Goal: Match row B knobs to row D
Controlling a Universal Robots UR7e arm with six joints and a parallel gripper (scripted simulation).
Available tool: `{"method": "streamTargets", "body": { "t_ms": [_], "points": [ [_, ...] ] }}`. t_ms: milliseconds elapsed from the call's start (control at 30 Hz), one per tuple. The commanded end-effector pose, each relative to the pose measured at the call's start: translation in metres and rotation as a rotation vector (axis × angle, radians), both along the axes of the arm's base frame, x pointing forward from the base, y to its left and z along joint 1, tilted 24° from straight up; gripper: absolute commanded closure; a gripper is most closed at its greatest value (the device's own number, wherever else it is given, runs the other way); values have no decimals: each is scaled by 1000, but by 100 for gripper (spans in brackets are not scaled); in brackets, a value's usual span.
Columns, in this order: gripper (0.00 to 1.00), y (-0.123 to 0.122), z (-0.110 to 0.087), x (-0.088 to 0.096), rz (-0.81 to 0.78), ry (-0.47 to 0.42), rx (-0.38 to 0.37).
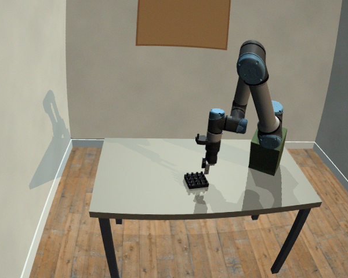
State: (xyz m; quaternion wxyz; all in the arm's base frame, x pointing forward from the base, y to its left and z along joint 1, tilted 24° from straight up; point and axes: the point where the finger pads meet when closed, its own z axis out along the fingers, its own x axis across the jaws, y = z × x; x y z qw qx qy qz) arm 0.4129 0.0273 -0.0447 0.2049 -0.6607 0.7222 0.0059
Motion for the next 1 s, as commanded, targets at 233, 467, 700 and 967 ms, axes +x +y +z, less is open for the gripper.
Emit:
{"method": "streamTargets", "body": {
  "t_ms": [233, 467, 700, 967],
  "points": [
    [0, 2, -6, -23, 1, -2, 1],
    [0, 3, -9, -33, 1, -1, 1],
    [0, 3, -11, -38, 1, -1, 1],
    [0, 3, -11, -39, 1, -2, 0]
  ]
}}
